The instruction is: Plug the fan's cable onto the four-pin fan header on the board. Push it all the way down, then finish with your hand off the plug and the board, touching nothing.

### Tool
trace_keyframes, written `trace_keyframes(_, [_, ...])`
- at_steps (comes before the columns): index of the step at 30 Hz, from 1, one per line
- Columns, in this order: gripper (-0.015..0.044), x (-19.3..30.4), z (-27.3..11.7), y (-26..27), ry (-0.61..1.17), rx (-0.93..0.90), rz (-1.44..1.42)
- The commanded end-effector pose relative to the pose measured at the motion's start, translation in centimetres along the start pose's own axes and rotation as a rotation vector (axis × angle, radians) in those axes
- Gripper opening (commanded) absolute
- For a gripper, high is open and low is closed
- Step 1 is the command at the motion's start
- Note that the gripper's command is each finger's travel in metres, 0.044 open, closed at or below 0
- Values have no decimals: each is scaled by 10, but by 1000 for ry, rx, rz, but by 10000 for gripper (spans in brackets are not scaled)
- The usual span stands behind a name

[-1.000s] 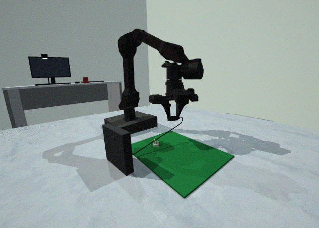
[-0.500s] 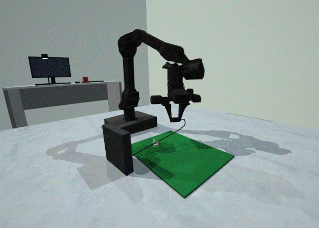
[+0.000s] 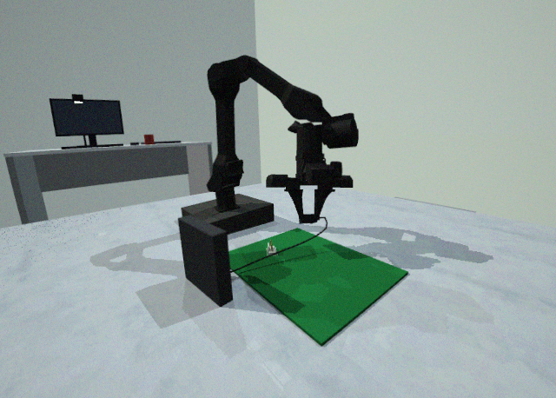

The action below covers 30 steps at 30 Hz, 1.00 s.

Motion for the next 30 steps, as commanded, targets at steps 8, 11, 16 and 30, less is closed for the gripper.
trace_keyframes(8, [0,10,13,5,-120,8,-23])
trace_keyframes(11, [0,13,16,6,-155,8,-29])
trace_keyframes(16, [0,17,21,8,-211,6,-37])
trace_keyframes(30, [0,31,32,12,-367,-8,-52])
Point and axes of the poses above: the point midway between the two fingers, 35 mm back from their tips, its own z axis out along the fingers, its own y axis across the jaws, x = y × z, the point moved 7 cm from there along -z, back along the fingers, and after that the axes turned 12 degrees about z, right-handed, at the moved point
